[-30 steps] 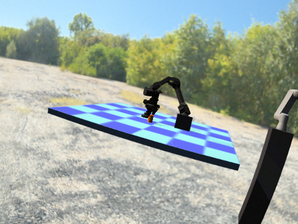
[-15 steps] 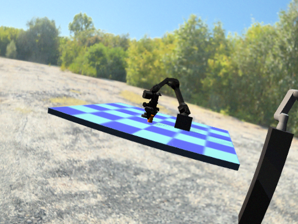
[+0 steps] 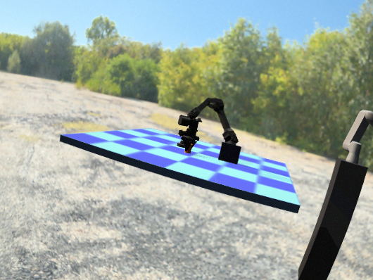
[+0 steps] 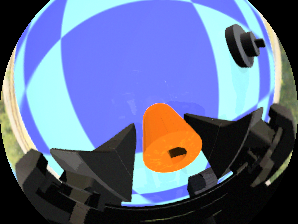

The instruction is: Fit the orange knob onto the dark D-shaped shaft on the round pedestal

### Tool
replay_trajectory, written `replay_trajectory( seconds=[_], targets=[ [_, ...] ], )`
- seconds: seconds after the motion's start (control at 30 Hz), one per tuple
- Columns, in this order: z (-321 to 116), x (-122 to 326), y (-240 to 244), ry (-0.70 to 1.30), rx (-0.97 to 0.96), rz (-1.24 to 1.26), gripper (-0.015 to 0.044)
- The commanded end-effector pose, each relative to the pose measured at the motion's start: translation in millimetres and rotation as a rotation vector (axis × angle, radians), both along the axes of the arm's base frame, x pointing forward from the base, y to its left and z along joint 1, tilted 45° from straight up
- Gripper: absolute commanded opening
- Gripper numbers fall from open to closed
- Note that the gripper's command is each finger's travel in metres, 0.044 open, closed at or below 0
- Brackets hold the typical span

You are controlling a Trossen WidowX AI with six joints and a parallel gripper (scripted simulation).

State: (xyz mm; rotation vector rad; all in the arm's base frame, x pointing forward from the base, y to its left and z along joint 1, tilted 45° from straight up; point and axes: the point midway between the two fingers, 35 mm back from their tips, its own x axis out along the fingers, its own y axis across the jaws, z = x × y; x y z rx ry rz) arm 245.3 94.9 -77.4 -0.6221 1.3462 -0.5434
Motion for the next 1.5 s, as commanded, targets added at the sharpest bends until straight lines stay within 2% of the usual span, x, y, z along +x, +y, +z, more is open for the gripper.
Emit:
replay_trajectory(
  seconds=[0.0, 0.2, 0.37, 0.4, 1.03, 1.47],
  targets=[
    [-1, -1, -2, 0.007, -0.008, 0.005, 0.0177],
    [-1, -1, -2, 0.007, -0.008, 0.005, 0.0138],
    [7, 0, 10, 0.008, -0.005, 0.006, 0.0006],
    [11, 0, 15, 0.008, -0.003, 0.006, 0.0],
    [95, -20, 93, 0.011, -0.003, 0.005, 0.0],
    [106, -7, 86, 0.015, 0.007, 0.008, 0.0]
  ],
)
